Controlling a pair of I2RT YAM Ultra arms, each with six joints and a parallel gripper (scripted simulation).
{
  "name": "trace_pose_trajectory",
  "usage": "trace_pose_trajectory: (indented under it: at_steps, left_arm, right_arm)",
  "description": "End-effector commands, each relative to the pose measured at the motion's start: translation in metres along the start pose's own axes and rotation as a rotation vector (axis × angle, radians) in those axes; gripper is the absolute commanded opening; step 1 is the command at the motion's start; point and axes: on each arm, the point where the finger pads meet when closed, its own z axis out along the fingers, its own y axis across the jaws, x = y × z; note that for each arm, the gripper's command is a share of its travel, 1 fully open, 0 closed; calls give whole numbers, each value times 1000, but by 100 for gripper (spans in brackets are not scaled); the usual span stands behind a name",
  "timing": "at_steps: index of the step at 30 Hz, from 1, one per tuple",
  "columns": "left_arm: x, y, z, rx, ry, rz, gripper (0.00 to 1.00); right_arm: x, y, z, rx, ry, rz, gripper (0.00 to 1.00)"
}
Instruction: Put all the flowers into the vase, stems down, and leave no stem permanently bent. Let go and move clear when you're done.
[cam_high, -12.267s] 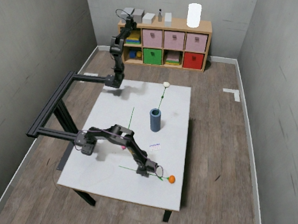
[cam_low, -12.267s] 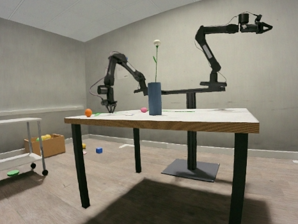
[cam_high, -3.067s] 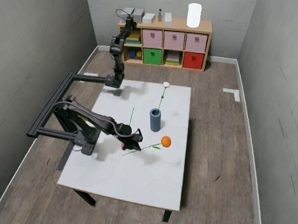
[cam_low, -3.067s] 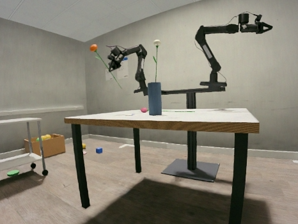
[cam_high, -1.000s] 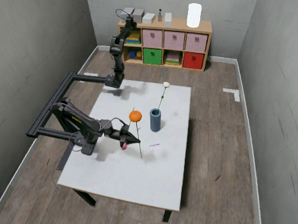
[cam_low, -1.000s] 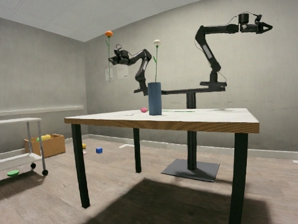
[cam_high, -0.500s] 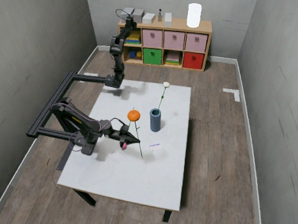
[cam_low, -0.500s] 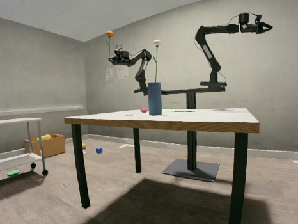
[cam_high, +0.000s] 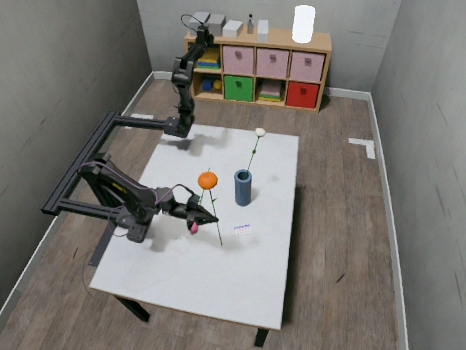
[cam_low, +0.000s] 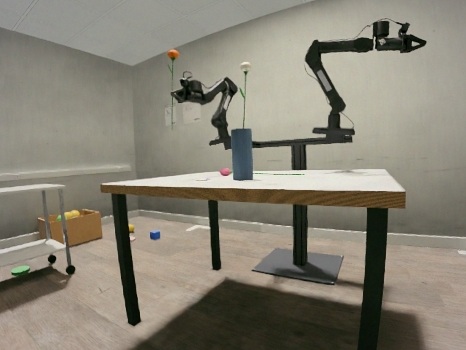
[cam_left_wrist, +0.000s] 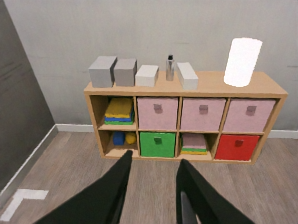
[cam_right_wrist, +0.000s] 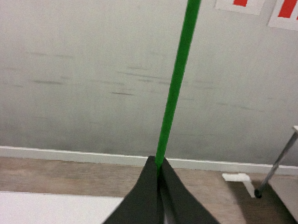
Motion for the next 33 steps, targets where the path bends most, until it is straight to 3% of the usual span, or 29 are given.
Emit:
trace_pose_trajectory:
  at_steps: [1, 22, 23, 25, 33]
  left_arm:
    - [1, 2, 2, -1, 3, -6, 30]
    - [1, 2, 2, -1, 3, -6, 30]
    - [1, 2, 2, -1, 3, -6, 30]
    - [1, 2, 2, -1, 3, -6, 30]
    - [1, 2, 2, -1, 3, -6, 30]
  right_arm:
    - [-10, 9, -7, -27, -31, -9, 0]
    - [-4, 48, -42, -125, -27, -11, 0]
    - [-13, 50, -44, -131, -45, -11, 0]
    - [0, 58, -51, -153, -21, -12, 0]
    - [-1, 85, -75, -230, -30, -13, 0]
